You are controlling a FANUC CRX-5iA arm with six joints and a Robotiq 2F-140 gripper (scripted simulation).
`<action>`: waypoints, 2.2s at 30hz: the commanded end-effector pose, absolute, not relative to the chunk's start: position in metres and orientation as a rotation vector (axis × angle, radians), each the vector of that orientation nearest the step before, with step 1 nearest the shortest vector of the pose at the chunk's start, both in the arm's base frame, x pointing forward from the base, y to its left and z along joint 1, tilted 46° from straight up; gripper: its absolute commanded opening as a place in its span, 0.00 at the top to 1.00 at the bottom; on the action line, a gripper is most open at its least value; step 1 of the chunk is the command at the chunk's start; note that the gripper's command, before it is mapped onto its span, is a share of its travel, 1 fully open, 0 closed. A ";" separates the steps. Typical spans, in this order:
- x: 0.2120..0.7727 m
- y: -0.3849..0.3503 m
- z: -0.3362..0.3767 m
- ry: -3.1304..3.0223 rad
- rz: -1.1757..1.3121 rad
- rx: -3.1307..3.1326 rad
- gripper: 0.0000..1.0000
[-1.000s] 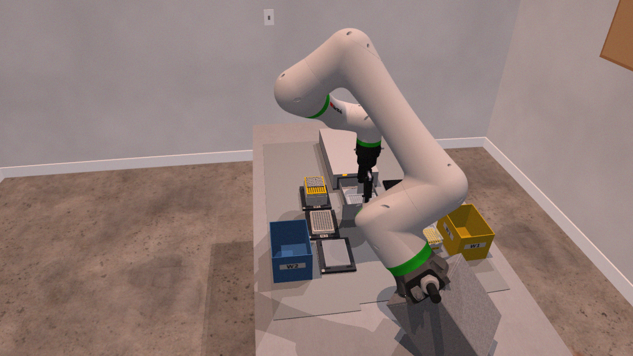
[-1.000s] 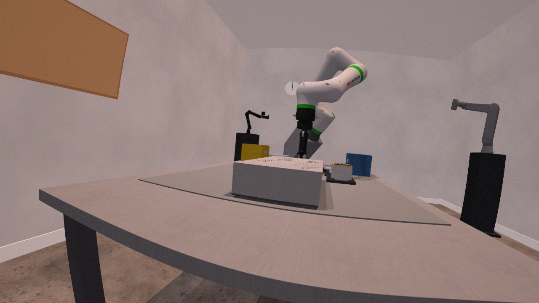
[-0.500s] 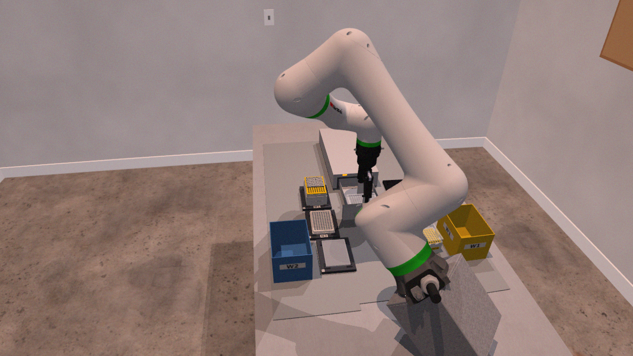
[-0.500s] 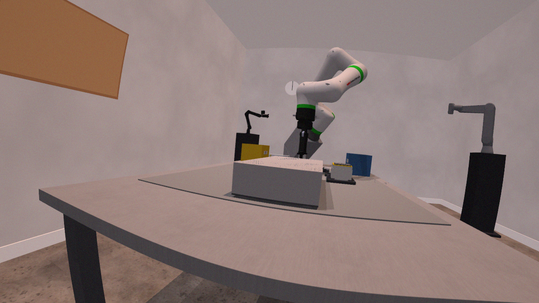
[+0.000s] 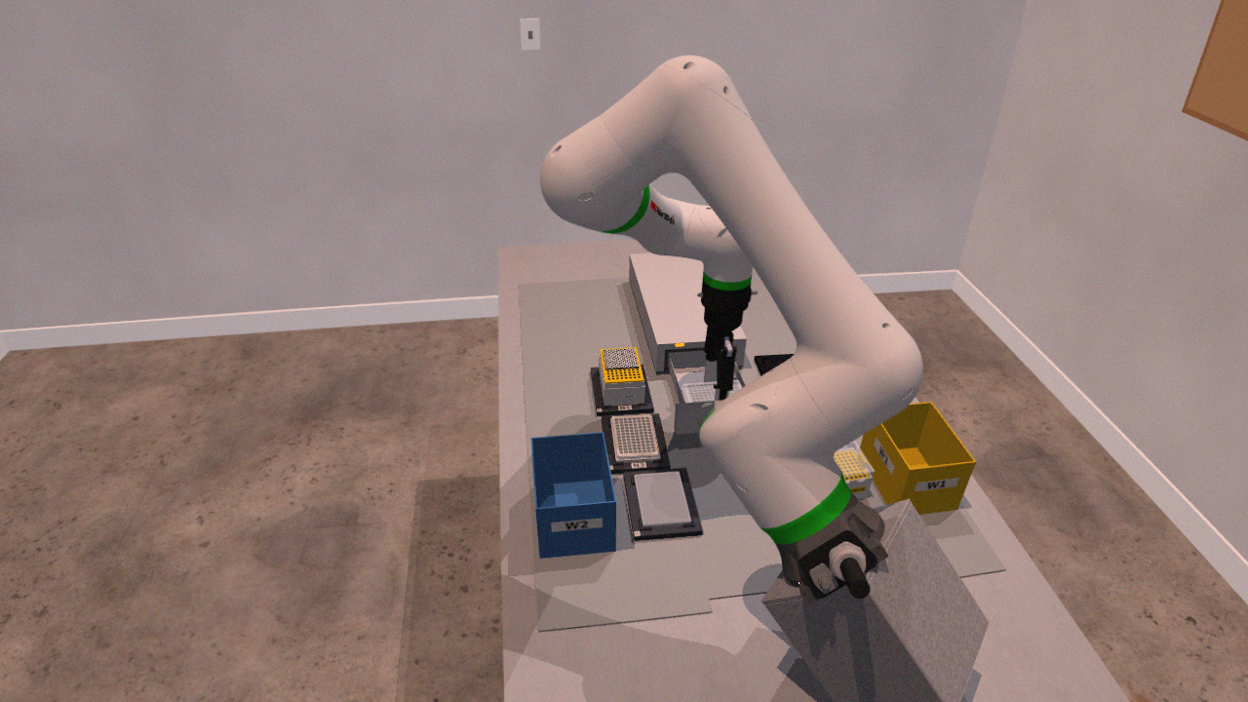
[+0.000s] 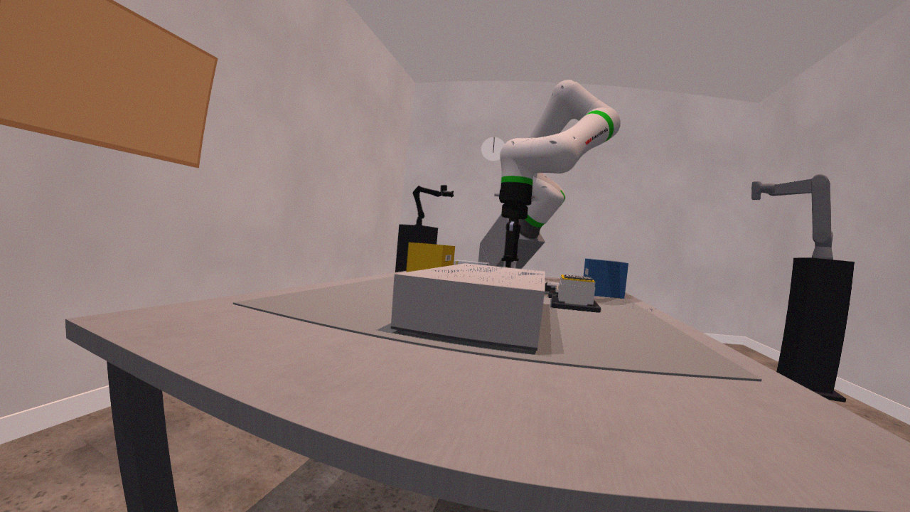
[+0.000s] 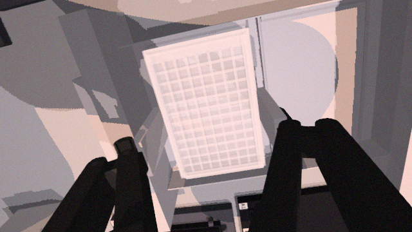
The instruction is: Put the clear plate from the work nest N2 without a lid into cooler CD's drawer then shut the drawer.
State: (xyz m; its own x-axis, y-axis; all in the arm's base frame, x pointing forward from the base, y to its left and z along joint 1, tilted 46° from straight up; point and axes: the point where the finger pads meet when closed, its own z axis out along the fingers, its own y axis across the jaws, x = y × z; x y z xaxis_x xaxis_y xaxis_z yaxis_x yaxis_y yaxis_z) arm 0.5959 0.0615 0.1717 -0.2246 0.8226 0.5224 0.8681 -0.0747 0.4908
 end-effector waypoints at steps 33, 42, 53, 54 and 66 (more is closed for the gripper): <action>0.599 0.065 0.167 -2.096 -1.197 -1.919 1.00; 0.600 0.067 0.165 -2.096 -1.197 -1.919 1.00; 0.602 0.068 0.163 -2.096 -1.197 -1.919 1.00; 0.602 0.069 0.163 -2.096 -1.197 -1.919 1.00; 0.603 0.069 0.162 -2.096 -1.197 -1.919 1.00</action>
State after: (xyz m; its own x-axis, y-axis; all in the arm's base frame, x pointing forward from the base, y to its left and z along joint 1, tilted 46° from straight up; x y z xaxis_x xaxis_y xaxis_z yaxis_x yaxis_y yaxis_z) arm 0.6033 0.0693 0.1620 -0.2248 0.8229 0.5219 0.8676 -0.0748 0.4916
